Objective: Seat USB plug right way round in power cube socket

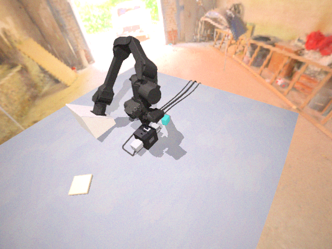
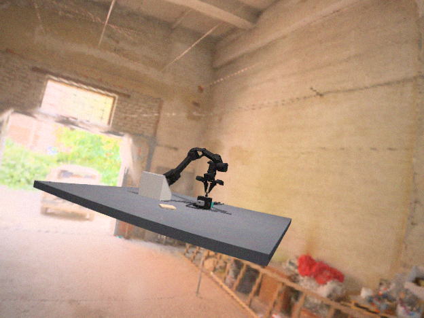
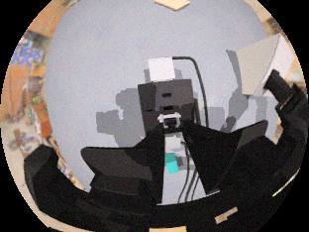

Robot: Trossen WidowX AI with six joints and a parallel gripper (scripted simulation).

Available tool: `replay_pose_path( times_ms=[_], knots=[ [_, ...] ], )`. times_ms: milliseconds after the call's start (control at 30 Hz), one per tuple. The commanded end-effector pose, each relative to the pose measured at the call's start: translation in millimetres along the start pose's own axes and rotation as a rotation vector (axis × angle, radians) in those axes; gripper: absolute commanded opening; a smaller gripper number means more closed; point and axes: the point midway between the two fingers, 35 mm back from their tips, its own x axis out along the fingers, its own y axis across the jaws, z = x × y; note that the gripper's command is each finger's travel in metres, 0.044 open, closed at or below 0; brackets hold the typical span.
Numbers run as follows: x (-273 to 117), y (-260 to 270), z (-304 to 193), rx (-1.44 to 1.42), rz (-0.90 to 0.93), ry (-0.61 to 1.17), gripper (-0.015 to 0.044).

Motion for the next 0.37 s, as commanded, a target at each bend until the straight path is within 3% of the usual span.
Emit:
replay_pose_path(
  times_ms=[0, 333],
  knots=[
    [-1.0, 0.0, 0.2, 0.0, 0.0, 0.0, 0.0095],
    [-10.8, 0.1, 1.6, 0.0, 0.0, 0.0, 0.0095]
  ],
)
